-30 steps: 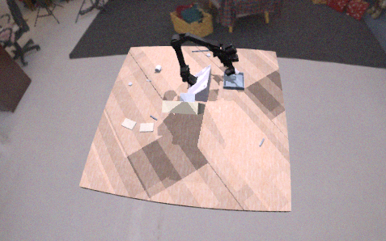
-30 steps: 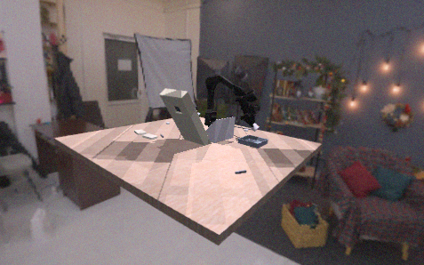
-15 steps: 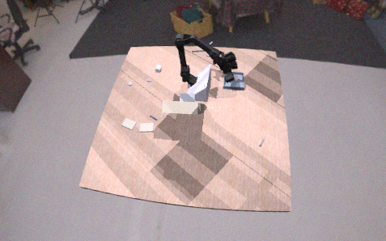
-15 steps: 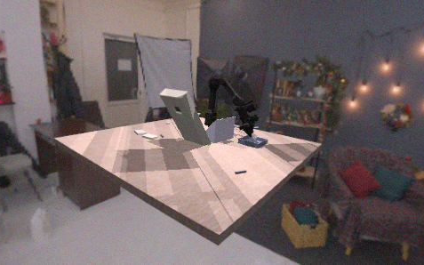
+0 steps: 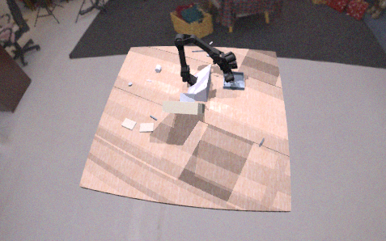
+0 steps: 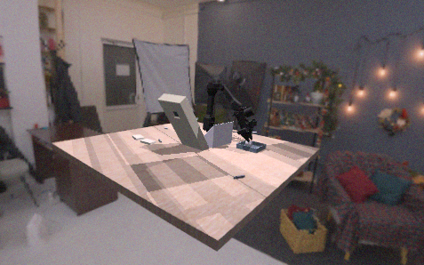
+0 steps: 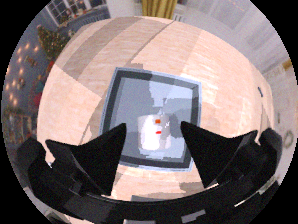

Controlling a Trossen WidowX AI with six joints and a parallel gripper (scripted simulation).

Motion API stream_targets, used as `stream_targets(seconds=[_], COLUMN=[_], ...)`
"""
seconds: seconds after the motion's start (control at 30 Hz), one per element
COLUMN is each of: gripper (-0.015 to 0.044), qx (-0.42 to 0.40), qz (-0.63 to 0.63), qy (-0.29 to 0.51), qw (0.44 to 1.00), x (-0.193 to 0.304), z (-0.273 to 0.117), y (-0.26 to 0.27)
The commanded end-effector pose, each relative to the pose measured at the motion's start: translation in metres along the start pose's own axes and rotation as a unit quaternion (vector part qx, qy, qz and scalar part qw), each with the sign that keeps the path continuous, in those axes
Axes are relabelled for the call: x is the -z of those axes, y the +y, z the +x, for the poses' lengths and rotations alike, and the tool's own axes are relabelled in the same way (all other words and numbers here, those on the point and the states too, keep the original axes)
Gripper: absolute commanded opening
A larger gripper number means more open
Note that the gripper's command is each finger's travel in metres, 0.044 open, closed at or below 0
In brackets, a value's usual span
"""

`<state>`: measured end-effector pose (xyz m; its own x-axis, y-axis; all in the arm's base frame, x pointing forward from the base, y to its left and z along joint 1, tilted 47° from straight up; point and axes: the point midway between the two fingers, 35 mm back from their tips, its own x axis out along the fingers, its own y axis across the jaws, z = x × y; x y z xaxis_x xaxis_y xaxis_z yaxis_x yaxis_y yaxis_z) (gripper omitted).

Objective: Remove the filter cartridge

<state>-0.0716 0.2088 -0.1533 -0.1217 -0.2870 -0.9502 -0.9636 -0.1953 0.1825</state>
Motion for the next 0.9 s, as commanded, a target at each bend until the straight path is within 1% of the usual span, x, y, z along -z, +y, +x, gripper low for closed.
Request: stream_targets(seconds=[0.0,0.03,0.17,0.3,0.37,0.4,0.43,0.87], gripper=[0.042,0.044,0.044,0.044,0.044,0.044,0.044,0.044], qx=[0.0,0.0,0.0,0.0,0.0,0.0,-0.001,-0.001], qz=[0.0,0.0,0.0,0.0,0.0,0.0,0.003,0.003], qy=[-0.001,-0.001,-0.001,0.0,0.0,0.0,-0.001,-0.001], qw=[1.0,1.0,1.0,1.0,1.0,1.0,1.0,1.0], x=[-0.001,-0.001,-0.006,-0.031,-0.034,-0.034,-0.03,-0.03], z=[0.0,0.0,-0.007,-0.053,-0.061,-0.061,-0.048,-0.048], y=[0.0,0.0,0.0,-0.001,-0.001,-0.001,0.0,0.0])
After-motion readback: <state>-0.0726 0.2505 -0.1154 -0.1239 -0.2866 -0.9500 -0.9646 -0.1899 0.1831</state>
